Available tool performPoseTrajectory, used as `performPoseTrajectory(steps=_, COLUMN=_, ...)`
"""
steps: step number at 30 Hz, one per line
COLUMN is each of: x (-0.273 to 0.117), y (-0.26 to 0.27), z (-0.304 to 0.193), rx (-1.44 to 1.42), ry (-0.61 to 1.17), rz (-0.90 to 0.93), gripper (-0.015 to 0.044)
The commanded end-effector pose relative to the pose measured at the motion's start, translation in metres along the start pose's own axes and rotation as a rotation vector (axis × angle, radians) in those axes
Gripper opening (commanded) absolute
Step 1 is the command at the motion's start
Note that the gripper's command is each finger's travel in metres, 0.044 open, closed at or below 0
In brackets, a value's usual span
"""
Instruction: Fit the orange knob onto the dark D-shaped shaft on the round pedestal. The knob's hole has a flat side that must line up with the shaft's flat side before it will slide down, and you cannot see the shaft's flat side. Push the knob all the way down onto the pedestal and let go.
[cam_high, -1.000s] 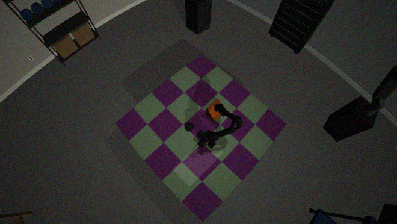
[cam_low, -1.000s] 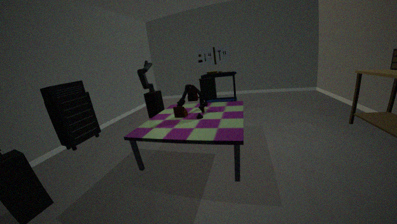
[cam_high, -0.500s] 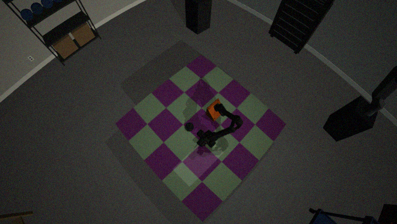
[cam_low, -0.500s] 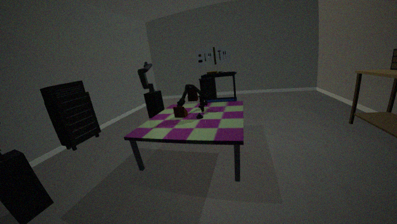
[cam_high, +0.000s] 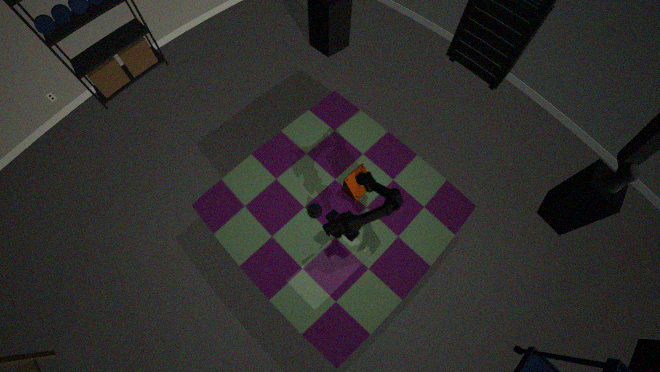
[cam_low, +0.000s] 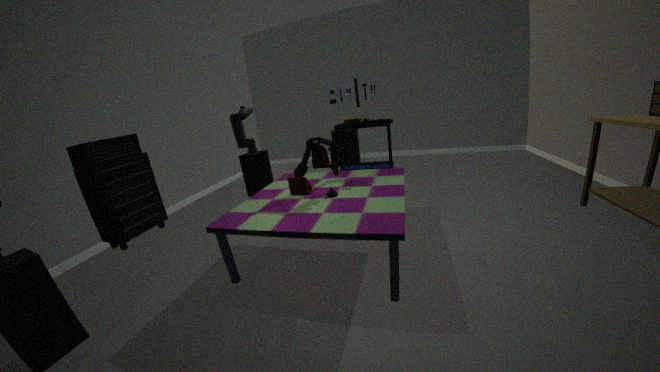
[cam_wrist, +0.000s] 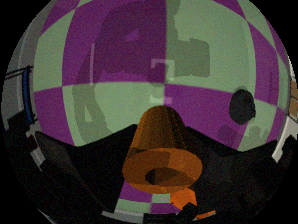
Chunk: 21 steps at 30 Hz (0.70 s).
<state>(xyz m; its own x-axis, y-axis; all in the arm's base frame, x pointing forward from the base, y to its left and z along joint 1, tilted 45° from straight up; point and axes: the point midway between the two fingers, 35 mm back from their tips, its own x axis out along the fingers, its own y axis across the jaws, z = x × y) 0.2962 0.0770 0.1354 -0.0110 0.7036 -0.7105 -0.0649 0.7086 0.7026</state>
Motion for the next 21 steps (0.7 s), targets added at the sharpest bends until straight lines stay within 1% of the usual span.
performPoseTrajectory(steps=1, x=-0.031, y=0.002, z=-0.005, rx=-0.006, ry=-0.010, rz=0.002, gripper=0.0000)
performPoseTrajectory(steps=9, x=-0.035, y=0.000, z=-0.005, rx=-0.006, ry=-0.011, rz=0.002, gripper=0.0000)
performPoseTrajectory(steps=21, x=-0.029, y=-0.033, z=0.005, rx=-0.005, ry=-0.016, rz=-0.010, gripper=0.0000)
